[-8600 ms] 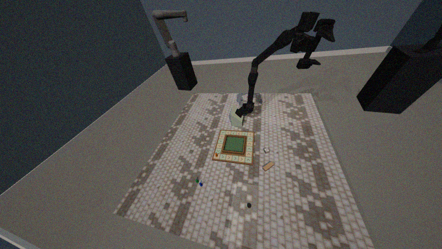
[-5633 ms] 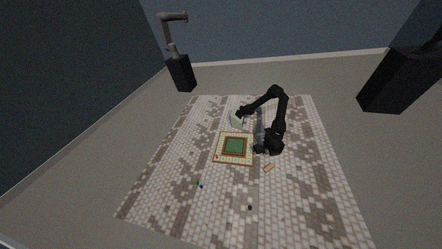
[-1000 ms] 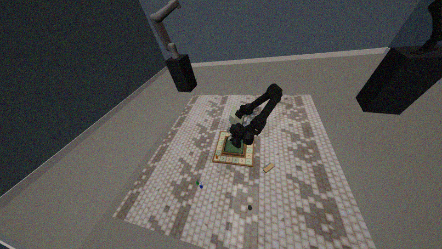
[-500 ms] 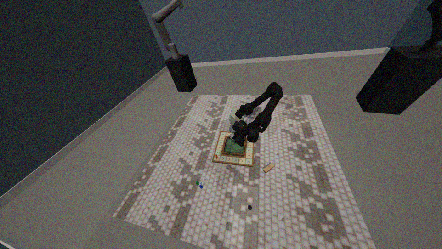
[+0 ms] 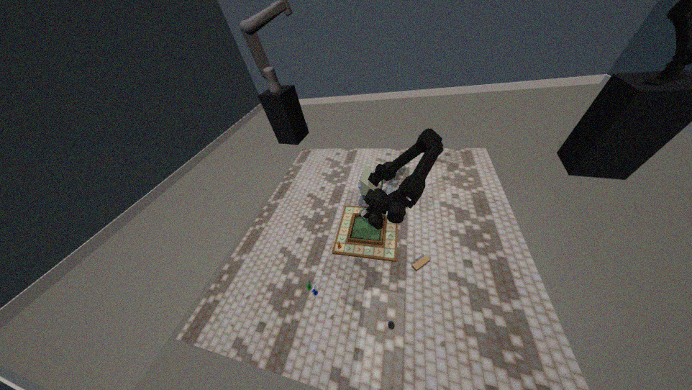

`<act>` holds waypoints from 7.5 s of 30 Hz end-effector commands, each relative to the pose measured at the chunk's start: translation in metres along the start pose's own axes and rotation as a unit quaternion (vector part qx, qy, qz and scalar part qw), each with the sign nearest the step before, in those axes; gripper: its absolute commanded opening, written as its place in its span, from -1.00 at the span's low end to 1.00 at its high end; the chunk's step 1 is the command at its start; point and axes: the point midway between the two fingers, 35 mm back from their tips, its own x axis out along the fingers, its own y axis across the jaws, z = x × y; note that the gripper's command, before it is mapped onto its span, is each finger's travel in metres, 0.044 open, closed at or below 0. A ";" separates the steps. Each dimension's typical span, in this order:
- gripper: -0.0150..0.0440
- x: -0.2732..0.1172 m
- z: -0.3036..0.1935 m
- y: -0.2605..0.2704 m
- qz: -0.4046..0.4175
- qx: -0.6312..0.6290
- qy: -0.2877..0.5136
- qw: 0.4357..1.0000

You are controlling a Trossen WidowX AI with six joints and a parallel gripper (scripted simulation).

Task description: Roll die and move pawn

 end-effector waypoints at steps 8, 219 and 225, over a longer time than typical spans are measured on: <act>-0.05 0.000 0.000 0.000 0.000 0.000 0.000 1.000; -0.49 -0.017 -0.122 0.110 0.328 -0.723 0.249 0.555; -0.49 -0.011 -0.129 0.110 0.329 -0.723 0.250 0.554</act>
